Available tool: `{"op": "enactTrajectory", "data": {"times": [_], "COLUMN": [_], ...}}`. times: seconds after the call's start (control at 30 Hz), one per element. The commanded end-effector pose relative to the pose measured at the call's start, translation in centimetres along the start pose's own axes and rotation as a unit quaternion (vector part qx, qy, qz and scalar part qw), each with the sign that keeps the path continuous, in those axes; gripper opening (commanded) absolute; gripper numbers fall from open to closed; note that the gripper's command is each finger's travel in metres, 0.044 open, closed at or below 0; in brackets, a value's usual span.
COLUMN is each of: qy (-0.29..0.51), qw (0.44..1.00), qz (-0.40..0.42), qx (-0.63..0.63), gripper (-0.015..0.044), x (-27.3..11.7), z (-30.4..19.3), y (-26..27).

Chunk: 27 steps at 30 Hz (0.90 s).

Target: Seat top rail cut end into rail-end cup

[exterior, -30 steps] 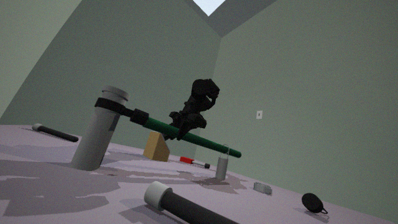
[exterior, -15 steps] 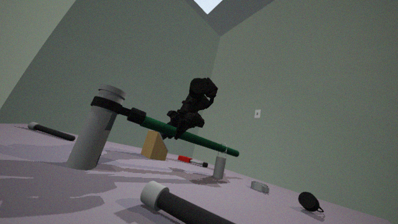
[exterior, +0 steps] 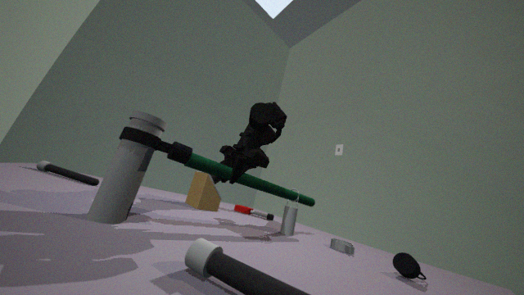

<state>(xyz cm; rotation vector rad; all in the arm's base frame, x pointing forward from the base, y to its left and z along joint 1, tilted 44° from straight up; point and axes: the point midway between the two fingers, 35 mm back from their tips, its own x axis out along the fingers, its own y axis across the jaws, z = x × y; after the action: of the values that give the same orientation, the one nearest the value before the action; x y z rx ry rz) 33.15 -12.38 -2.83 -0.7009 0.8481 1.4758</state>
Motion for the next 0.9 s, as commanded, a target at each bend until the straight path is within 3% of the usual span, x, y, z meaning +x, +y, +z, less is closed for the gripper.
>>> {"op": "enactTrajectory", "data": {"times": [0.0,0.87], "qy": [0.007,-0.004], "qw": [1.000,1.000], "qz": [-0.002,0.004], "qx": [0.001,0.000], "gripper": [0.0000,0.0000], "x": [-0.3,0.0], "z": [-0.6,0.0], "y": [0.0,0.0]}}
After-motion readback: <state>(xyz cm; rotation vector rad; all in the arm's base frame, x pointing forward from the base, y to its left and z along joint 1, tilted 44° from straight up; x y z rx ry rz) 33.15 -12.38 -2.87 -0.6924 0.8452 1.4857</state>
